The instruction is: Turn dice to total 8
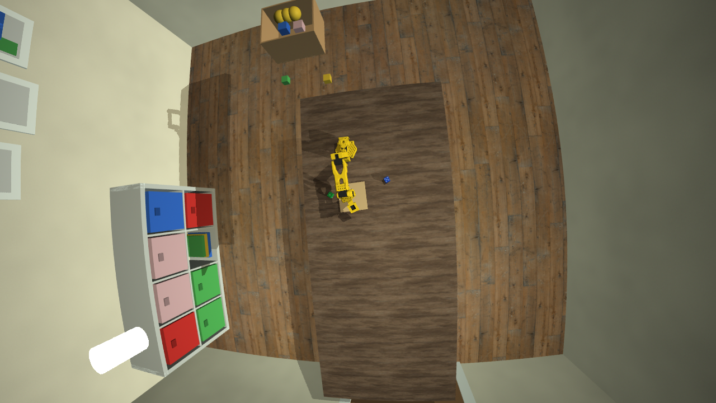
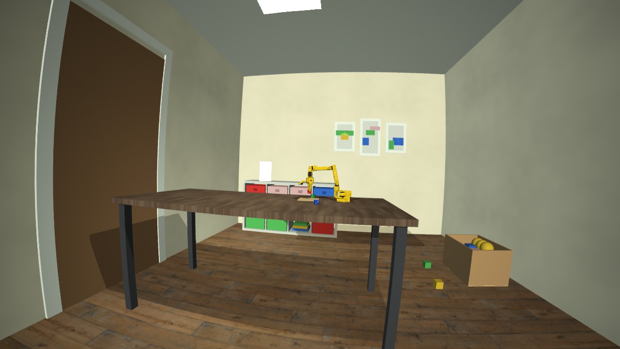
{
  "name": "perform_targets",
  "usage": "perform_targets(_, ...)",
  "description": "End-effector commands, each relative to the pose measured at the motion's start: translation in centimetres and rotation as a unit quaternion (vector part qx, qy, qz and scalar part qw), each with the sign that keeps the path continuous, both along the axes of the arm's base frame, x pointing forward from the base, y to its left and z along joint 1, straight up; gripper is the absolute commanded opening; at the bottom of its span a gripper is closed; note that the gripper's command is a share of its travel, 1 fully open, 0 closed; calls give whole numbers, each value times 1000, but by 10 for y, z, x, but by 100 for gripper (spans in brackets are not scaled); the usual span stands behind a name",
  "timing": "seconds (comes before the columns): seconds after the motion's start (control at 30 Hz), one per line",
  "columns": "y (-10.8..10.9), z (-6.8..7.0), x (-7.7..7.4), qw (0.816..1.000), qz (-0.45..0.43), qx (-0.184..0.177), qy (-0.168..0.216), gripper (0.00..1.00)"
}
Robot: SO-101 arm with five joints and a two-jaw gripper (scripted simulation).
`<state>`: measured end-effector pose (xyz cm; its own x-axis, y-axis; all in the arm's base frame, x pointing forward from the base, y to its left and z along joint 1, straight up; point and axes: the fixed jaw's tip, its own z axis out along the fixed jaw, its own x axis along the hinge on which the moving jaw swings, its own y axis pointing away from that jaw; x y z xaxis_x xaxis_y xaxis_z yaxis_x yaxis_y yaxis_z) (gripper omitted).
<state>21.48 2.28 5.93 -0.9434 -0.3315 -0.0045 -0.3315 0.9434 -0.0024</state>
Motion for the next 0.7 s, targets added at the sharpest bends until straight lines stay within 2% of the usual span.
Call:
perform_targets(0.0,3,7,7,1000,8,2,-25,0)
perform_targets(0.57,3,7,7,1000,8,2,-25,0)
perform_targets(0.67,8,3,9,1000,16,2,-20,0)
